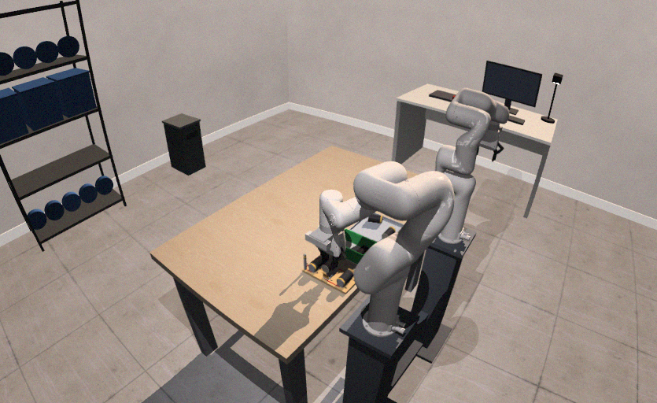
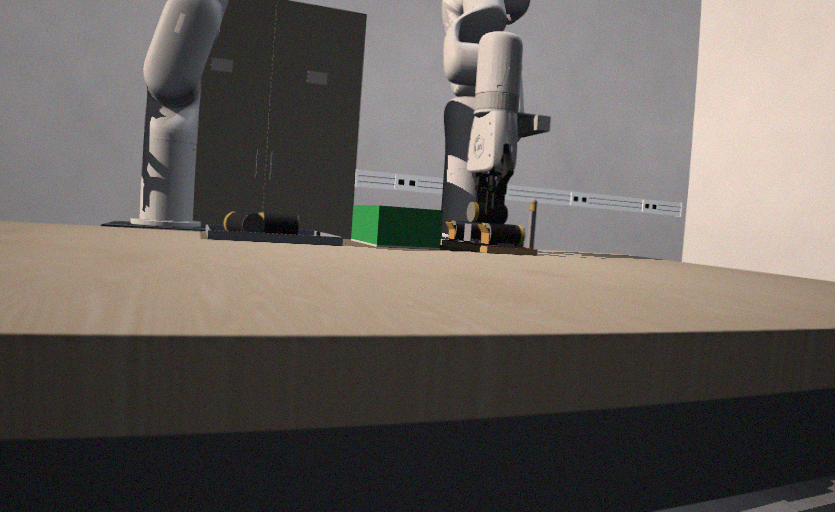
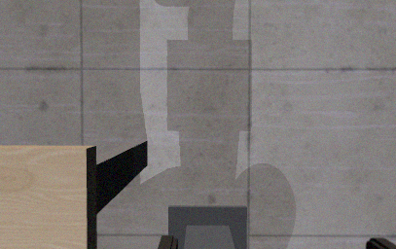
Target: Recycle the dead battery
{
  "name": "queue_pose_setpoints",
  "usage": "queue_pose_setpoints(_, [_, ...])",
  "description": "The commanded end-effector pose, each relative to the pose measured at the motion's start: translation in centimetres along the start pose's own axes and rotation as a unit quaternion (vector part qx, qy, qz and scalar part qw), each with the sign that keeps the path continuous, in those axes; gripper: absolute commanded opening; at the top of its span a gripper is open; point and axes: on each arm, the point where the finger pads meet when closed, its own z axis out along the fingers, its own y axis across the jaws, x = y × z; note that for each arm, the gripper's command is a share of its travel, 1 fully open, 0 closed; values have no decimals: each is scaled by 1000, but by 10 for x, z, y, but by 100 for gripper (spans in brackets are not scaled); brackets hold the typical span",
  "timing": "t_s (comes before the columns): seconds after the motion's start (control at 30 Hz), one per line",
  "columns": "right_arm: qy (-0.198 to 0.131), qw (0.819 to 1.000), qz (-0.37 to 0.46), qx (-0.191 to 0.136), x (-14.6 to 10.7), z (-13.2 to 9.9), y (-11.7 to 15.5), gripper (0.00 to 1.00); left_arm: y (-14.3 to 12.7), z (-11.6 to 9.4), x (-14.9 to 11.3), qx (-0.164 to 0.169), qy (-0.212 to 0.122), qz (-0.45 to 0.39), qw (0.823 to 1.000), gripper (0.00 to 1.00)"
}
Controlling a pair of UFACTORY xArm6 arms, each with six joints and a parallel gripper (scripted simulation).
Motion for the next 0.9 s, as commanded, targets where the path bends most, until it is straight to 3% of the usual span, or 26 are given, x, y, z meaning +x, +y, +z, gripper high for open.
queue_pose_setpoints(0.0, [9, 1000, -4, -2, 3, -6, 0, 100, 5, -2, -1, -8, -3, 0, 1000, 28])
queue_pose_setpoints(0.63, [9, 1000, -4, -2, 3, -6, 0, 100, 5, 1, -1, -8, -3, -2, 1000, 28])
queue_pose_setpoints(0.87, [9, 1000, -4, -2, 3, -6, 0, 100, 5, 12, -1, -8, -3, -2, 1000, 28])
